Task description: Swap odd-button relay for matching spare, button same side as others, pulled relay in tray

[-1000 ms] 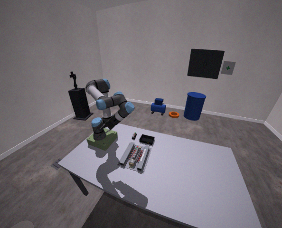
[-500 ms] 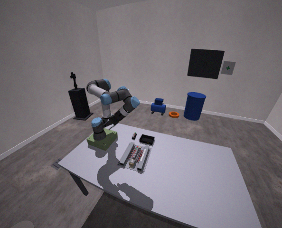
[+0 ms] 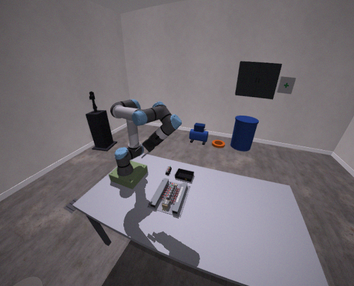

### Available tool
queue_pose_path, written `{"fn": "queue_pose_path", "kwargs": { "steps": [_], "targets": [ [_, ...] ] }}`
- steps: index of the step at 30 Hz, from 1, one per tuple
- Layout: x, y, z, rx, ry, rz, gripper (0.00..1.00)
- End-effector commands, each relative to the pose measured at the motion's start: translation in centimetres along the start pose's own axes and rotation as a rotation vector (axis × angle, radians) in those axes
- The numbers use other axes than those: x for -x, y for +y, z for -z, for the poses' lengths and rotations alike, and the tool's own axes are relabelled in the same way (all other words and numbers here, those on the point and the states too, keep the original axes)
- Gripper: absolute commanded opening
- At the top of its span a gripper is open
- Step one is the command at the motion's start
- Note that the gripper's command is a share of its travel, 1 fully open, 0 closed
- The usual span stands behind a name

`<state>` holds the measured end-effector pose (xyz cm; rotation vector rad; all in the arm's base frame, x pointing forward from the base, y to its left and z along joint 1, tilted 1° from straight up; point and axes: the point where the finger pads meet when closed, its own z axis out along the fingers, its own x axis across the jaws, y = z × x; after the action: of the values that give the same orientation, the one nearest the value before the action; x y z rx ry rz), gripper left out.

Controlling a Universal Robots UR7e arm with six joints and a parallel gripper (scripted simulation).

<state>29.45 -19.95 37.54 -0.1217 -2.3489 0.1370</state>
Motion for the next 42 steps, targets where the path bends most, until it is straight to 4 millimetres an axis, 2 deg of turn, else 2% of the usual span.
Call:
{"fn": "queue_pose_path", "kwargs": {
  "steps": [1, 7, 12, 24, 29, 41, 42],
  "targets": [
    [0.0, 0.2, 1.4, 0.004, 0.009, -0.001, 1.0],
    [0.0, 0.2, 1.4, 0.004, 0.009, -0.001, 1.0],
    [-0.3, 1.5, 7.0, 0.004, 0.008, -0.001, 1.0],
    [-0.3, 1.5, 7.0, 0.004, 0.008, -0.001, 1.0],
    [-0.5, 2.8, 12.6, 0.004, 0.008, -0.001, 1.0],
    [-0.5, 2.8, 12.6, 0.004, 0.008, -0.001, 1.0],
    [-0.6, 3.0, 13.5, 0.002, 0.005, -0.001, 1.0]
  ]
}}
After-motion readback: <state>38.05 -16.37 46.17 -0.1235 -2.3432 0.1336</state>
